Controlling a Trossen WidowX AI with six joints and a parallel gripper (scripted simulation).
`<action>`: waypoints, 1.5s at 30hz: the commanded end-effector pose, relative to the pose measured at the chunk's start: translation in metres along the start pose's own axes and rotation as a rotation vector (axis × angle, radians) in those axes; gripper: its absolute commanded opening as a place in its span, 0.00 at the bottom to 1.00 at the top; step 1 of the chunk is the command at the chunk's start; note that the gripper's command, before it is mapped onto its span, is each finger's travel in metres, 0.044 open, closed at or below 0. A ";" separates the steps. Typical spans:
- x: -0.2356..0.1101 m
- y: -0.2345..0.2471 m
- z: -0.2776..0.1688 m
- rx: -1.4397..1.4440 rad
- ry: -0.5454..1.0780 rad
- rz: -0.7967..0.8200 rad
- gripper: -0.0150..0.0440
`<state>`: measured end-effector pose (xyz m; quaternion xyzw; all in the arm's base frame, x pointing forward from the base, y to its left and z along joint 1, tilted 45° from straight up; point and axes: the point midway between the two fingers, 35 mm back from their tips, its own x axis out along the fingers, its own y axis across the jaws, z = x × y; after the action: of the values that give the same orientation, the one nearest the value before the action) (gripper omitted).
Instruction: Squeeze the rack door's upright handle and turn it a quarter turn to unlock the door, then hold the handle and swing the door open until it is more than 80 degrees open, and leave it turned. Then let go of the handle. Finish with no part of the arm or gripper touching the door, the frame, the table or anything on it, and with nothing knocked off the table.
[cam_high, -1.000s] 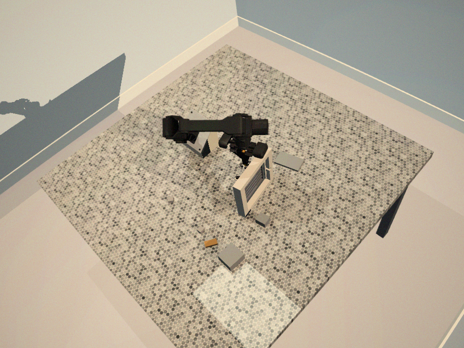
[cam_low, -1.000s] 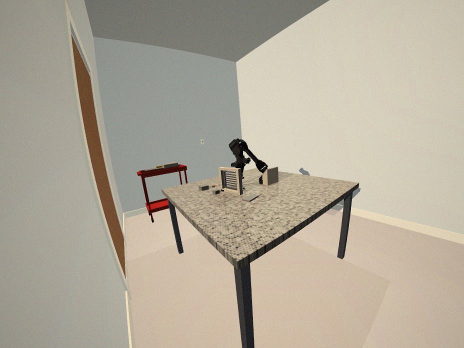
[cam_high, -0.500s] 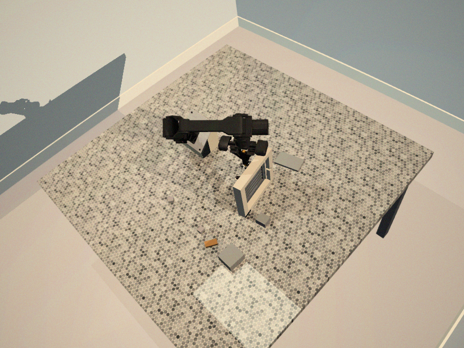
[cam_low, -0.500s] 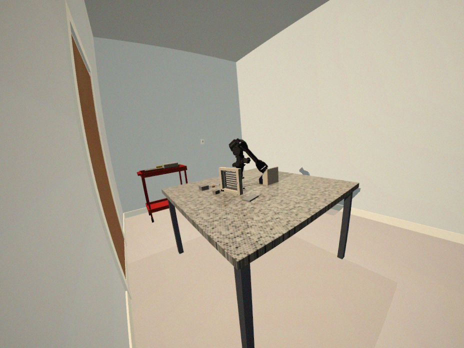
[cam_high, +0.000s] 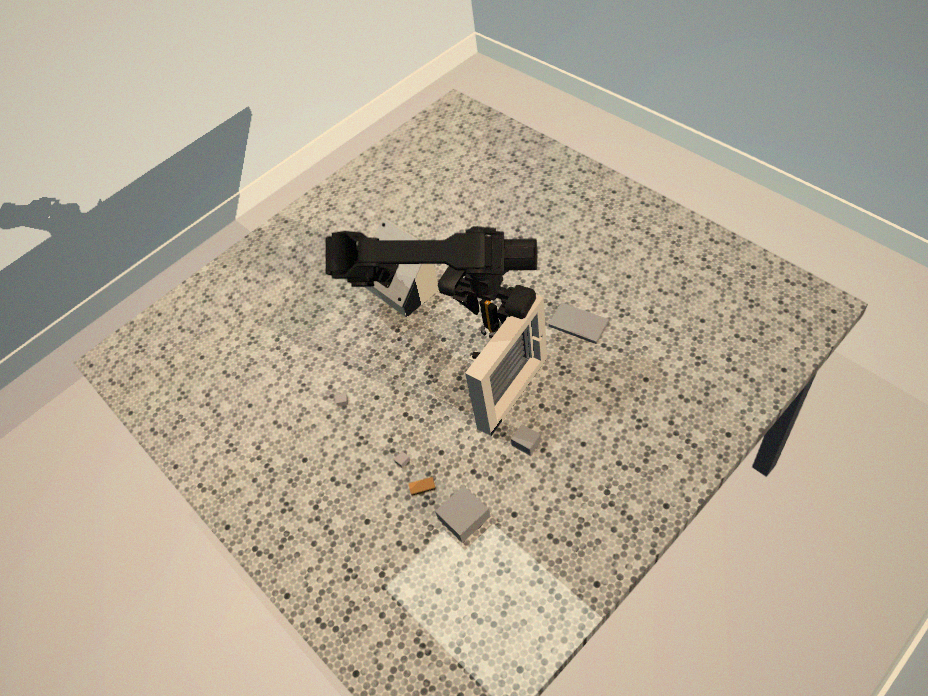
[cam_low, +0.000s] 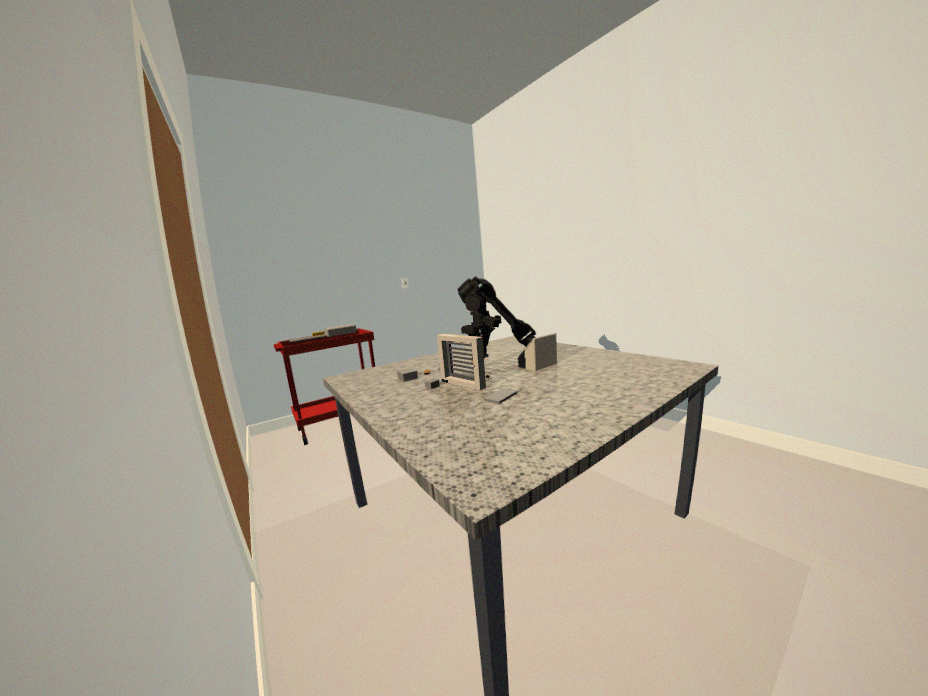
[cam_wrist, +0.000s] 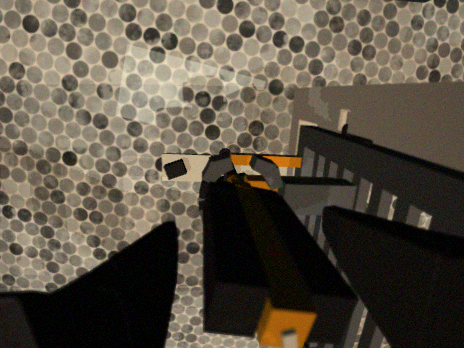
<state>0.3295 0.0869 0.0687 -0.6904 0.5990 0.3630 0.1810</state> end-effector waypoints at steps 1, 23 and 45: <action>0.000 0.000 -0.001 0.191 0.003 -0.001 0.73; 0.000 0.000 -0.001 1.281 0.003 -0.002 0.73; 0.000 0.000 0.000 2.371 0.002 -0.003 0.73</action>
<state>0.3295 0.0869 0.0686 -0.1463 0.5923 -0.3739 0.6986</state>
